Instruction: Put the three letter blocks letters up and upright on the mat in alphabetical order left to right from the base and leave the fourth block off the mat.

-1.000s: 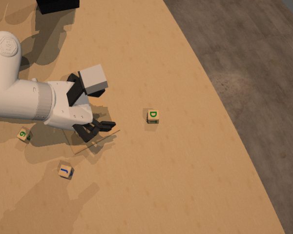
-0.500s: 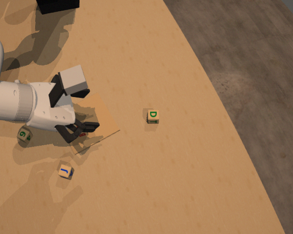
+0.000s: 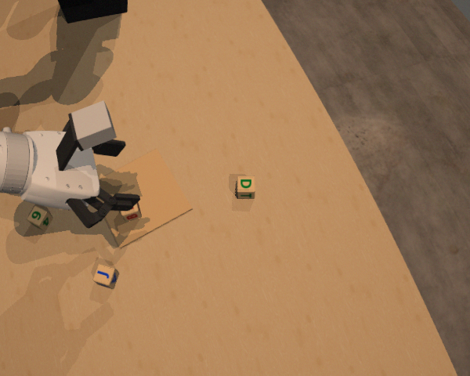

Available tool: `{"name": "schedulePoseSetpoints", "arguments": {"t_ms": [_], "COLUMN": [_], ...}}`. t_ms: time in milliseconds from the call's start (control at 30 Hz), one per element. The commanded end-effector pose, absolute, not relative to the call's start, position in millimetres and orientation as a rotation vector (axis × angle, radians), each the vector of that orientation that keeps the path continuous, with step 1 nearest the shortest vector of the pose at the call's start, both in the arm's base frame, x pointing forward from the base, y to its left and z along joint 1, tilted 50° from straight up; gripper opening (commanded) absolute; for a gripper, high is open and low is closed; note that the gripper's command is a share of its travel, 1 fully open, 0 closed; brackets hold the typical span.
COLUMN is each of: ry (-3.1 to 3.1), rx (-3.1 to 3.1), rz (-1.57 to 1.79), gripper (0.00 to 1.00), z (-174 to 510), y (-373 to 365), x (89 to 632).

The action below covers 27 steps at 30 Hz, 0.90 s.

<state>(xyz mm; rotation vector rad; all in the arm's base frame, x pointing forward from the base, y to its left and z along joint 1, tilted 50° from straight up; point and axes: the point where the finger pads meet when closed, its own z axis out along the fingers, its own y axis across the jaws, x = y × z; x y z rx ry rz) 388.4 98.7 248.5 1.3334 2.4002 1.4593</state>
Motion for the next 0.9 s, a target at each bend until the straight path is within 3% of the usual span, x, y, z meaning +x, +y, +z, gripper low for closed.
{"name": "schedulePoseSetpoints", "arguments": {"t_ms": [0,867], "ry": [2.401,2.405], "rx": [1.331,1.297], "rz": [1.459,1.477], "gripper": [1.0,1.0], "z": [249.1,250.7], "y": [98.3,78.5], "x": [388.0,380.2]}}
